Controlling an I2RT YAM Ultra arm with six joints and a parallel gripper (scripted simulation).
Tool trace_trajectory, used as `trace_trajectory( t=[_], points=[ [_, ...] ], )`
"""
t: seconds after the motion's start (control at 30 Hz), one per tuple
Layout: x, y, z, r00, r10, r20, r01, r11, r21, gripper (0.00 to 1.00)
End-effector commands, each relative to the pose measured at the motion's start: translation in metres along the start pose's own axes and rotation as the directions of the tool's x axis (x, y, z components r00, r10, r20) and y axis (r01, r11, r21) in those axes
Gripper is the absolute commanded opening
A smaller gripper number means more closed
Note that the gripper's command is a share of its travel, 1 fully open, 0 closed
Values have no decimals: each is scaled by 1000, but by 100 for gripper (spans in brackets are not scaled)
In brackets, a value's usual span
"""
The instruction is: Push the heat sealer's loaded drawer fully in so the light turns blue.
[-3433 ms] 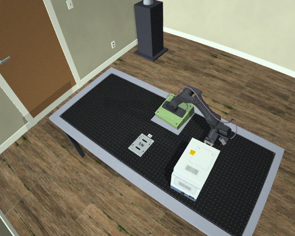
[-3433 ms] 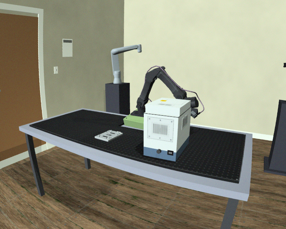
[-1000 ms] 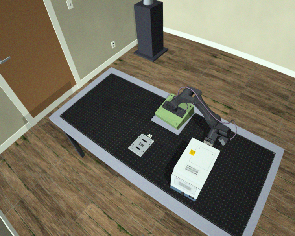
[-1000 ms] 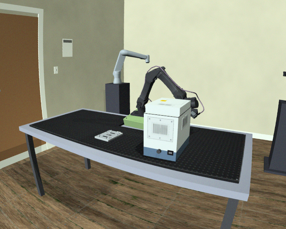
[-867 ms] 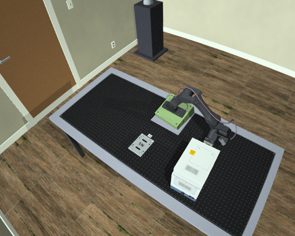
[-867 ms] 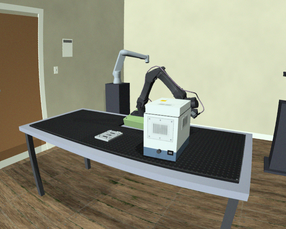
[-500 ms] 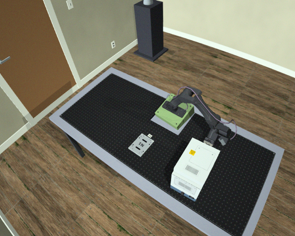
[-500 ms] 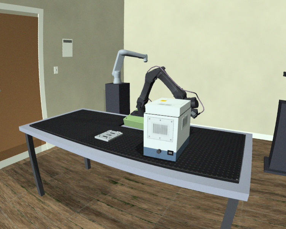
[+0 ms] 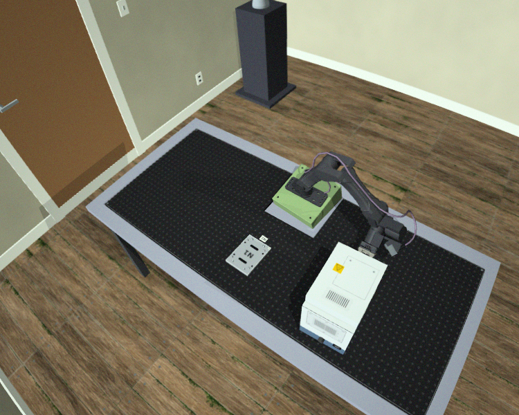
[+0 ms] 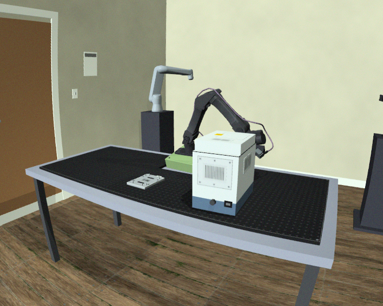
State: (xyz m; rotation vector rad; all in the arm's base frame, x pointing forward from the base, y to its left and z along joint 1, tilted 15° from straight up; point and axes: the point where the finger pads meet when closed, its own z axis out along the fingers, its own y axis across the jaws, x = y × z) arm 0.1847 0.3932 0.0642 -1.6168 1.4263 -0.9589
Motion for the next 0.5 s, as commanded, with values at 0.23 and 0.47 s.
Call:
trace_trajectory(
  t=[0.23,0.47],
  points=[
    [-10,-6,-13,999,27,20,-27,999,18,30],
    [-10,-6,-13,999,27,20,-28,999,18,30]
  ],
)
